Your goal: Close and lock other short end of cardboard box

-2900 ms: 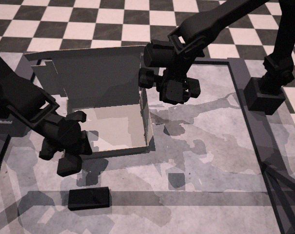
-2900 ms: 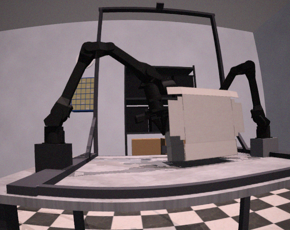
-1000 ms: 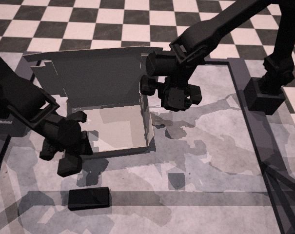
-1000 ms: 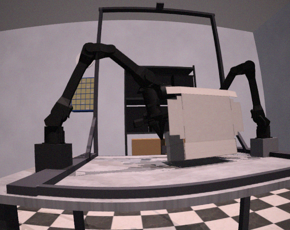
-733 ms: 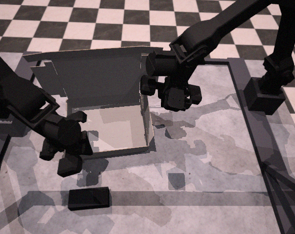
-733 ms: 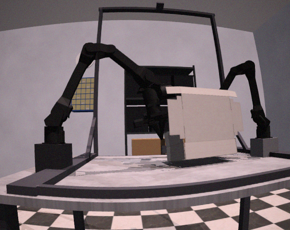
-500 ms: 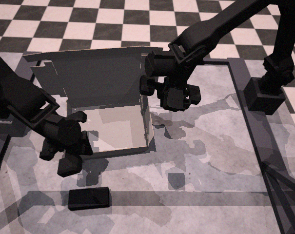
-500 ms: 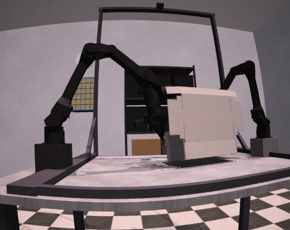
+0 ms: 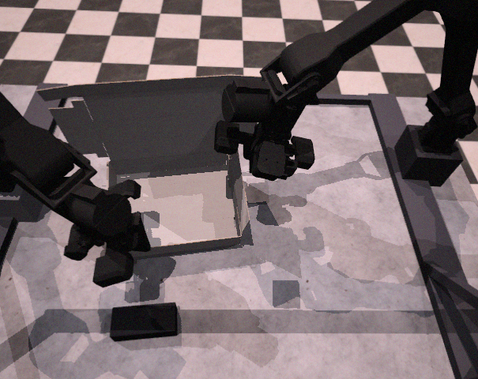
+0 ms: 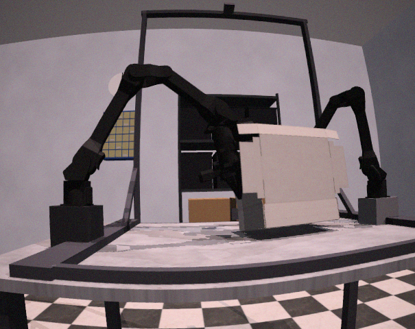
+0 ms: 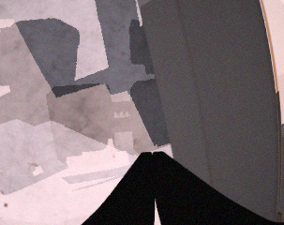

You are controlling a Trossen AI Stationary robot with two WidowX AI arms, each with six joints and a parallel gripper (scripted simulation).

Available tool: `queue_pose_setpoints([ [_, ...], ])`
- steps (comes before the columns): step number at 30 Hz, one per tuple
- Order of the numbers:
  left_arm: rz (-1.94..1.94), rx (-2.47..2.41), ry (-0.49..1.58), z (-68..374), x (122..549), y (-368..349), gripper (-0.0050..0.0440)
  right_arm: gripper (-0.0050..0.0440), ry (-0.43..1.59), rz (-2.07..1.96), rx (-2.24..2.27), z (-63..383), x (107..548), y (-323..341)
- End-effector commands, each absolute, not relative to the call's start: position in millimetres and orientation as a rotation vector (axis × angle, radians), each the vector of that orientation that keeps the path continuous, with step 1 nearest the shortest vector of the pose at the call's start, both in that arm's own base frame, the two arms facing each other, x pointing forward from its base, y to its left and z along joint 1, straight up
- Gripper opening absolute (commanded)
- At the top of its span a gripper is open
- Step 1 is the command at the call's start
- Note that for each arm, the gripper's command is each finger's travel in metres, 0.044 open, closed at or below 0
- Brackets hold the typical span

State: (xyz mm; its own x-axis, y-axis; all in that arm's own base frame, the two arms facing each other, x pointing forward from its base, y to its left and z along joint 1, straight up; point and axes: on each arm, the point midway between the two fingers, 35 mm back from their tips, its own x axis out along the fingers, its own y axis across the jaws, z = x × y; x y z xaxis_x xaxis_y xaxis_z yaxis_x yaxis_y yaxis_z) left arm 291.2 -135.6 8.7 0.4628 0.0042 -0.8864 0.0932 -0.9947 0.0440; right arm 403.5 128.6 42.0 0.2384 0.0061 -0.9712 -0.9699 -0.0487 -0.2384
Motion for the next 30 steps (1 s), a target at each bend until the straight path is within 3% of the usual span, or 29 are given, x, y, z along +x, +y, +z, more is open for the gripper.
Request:
queue_pose_setpoints([
  [1, -1.571, 2.616, 0.073, 12, 293, -137, 0.0004, 0.0000, 0.981, 1.050, -1.353, 52, 416, 130],
  [30, -1.564, 2.617, 0.070, 13, 294, -138, 0.0004, 0.0000, 0.980, 1.044, -1.354, 40, 456, 130],
])
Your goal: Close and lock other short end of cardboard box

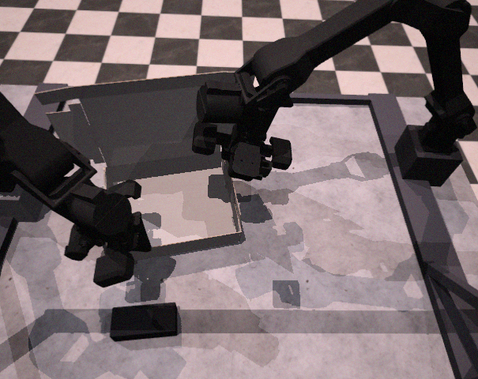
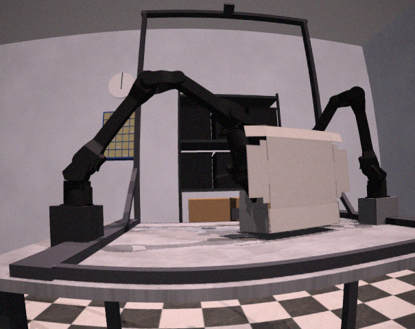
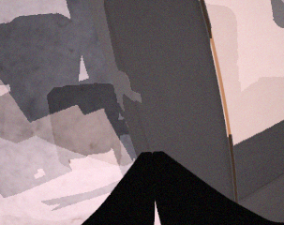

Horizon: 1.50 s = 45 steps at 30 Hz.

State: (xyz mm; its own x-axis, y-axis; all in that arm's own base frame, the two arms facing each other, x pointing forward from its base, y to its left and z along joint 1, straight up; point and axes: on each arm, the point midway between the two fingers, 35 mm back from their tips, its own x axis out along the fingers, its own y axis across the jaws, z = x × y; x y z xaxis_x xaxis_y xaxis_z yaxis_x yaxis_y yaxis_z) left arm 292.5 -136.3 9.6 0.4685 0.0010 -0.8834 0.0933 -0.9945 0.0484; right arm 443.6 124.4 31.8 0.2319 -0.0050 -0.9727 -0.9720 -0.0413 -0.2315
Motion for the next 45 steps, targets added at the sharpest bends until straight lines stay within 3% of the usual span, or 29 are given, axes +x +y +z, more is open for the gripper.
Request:
queue_pose_setpoints([
  [1, -1.564, 2.617, 0.070, 13, 294, -138, 0.0004, 0.0000, 0.980, 1.044, -1.354, 39, 457, 130],
  [45, -1.544, 2.618, 0.056, 14, 297, -141, 0.0004, 0.0000, 0.991, 1.025, -1.348, -6, 480, 121],
])
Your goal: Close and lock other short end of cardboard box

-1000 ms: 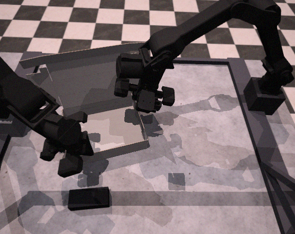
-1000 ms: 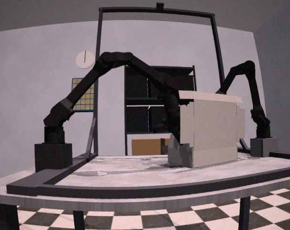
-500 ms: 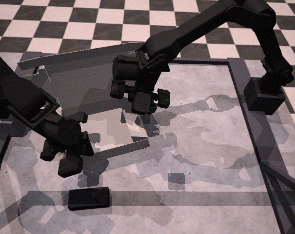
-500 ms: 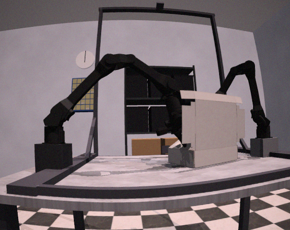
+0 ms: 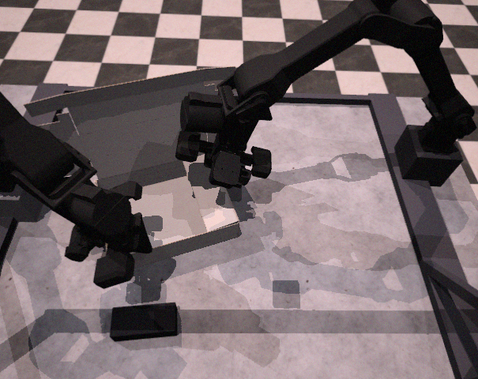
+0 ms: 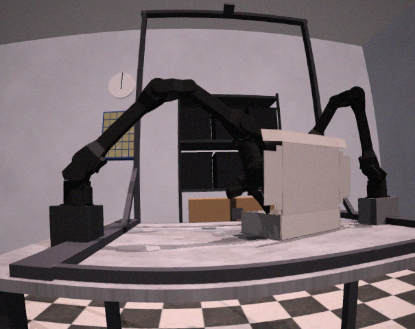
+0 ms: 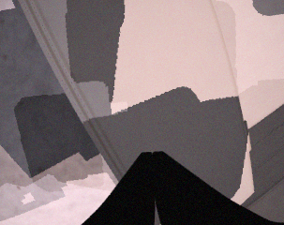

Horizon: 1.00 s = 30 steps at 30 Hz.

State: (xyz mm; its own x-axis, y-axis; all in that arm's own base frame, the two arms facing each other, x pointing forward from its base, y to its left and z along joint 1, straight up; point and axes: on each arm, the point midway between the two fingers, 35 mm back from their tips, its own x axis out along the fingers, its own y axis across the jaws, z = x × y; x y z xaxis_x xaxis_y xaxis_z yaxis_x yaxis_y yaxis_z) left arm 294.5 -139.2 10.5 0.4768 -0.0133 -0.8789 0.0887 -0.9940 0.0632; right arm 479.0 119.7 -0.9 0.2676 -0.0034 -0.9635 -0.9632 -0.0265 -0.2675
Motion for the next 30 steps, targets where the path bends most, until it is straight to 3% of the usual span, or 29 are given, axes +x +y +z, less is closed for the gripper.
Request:
queue_pose_setpoints([
  [1, -1.544, 2.618, 0.056, 14, 297, -141, 0.0004, 0.0000, 0.991, 1.025, -1.348, -7, 480, 121],
  [14, -1.544, 2.618, 0.056, 14, 297, -141, 0.0004, 0.0000, 0.992, 1.025, -1.348, -23, 476, 120],
  [30, -1.540, 2.616, 0.045, 14, 297, -142, 0.0004, 0.0000, 1.043, 0.976, -1.318, 14, 493, 115],
])
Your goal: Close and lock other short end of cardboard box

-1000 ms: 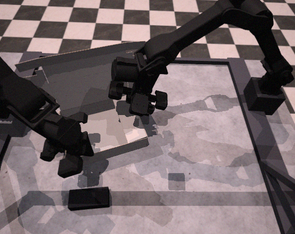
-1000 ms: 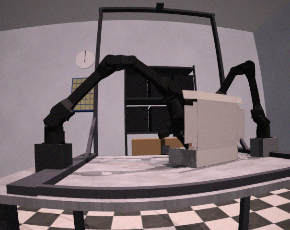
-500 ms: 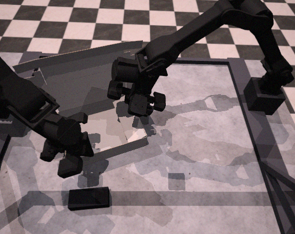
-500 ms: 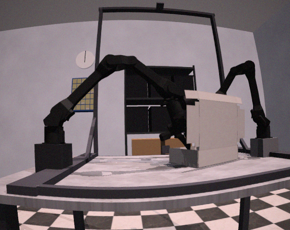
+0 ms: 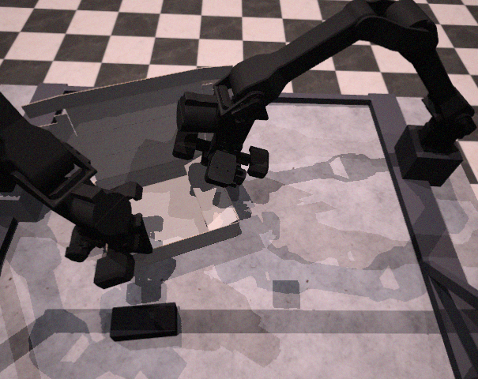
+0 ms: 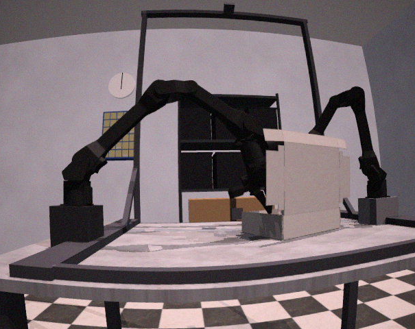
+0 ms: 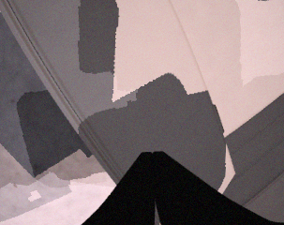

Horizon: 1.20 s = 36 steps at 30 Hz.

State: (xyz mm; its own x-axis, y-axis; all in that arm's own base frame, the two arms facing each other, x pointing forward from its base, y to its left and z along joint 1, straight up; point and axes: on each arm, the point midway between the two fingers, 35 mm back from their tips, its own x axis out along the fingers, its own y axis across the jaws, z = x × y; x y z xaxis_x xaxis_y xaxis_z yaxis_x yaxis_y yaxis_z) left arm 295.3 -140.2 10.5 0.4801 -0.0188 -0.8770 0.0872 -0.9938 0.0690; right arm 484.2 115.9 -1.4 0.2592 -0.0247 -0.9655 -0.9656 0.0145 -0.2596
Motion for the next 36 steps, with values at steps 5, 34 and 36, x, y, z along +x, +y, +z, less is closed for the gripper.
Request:
queue_pose_setpoints([
  [5, -1.533, 2.616, 0.044, 15, 298, -142, 0.0004, 0.0000, 1.071, 1.040, -1.305, 21, 498, 122],
  [34, -1.530, 2.617, 0.043, 15, 298, -143, 0.0004, 0.0000, 1.137, 1.153, -1.270, 13, 499, 128],
  [36, -1.529, 2.617, 0.042, 15, 299, -143, 0.0004, 0.0000, 1.137, 1.153, -1.270, 12, 499, 128],
])
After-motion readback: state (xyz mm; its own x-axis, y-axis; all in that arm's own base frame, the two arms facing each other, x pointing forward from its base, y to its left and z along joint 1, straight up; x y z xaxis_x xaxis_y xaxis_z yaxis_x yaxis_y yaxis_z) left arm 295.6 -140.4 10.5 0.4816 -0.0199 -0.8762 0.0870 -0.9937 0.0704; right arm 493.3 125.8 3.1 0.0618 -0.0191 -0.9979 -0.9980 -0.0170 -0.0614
